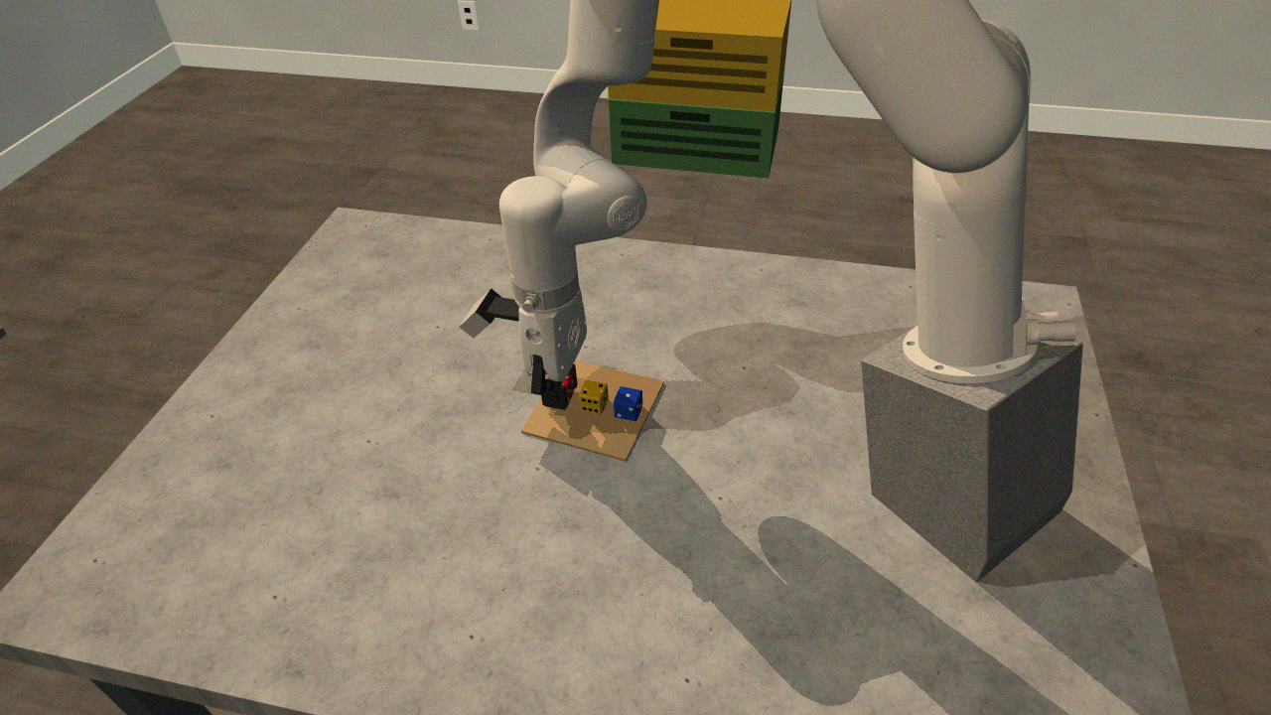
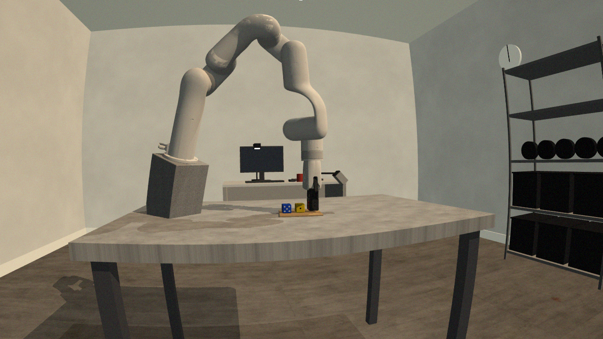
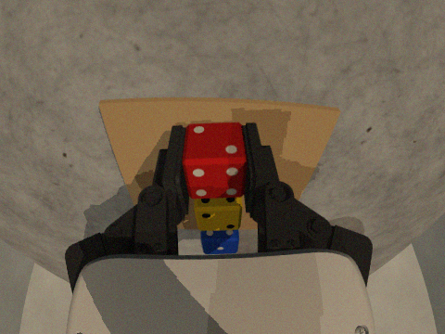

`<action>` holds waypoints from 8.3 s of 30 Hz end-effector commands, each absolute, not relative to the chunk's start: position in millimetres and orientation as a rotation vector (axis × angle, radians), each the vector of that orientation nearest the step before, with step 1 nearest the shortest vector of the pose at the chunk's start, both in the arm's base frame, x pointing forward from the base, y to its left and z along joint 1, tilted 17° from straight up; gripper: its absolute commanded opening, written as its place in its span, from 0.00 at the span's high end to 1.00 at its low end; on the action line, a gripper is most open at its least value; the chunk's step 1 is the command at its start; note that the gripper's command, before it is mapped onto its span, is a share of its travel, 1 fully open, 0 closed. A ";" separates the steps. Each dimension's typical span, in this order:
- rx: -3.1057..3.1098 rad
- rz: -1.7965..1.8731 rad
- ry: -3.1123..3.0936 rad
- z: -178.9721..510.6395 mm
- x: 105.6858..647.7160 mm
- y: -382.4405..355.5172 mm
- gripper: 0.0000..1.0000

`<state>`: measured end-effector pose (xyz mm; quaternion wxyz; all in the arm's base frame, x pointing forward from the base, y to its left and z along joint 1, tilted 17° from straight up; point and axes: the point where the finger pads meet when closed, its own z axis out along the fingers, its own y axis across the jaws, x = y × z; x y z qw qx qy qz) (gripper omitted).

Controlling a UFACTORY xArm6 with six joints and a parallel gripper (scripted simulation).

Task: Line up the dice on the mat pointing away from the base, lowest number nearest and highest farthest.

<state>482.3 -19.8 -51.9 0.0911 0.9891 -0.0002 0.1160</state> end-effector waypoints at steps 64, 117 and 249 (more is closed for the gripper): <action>2.939 0.349 0.000 -54.1 484.7 -20.5 0.73; 2.939 0.349 0.000 -54.0 484.7 -20.5 0.53; 2.939 0.349 0.000 111.2 444.5 10.6 0.00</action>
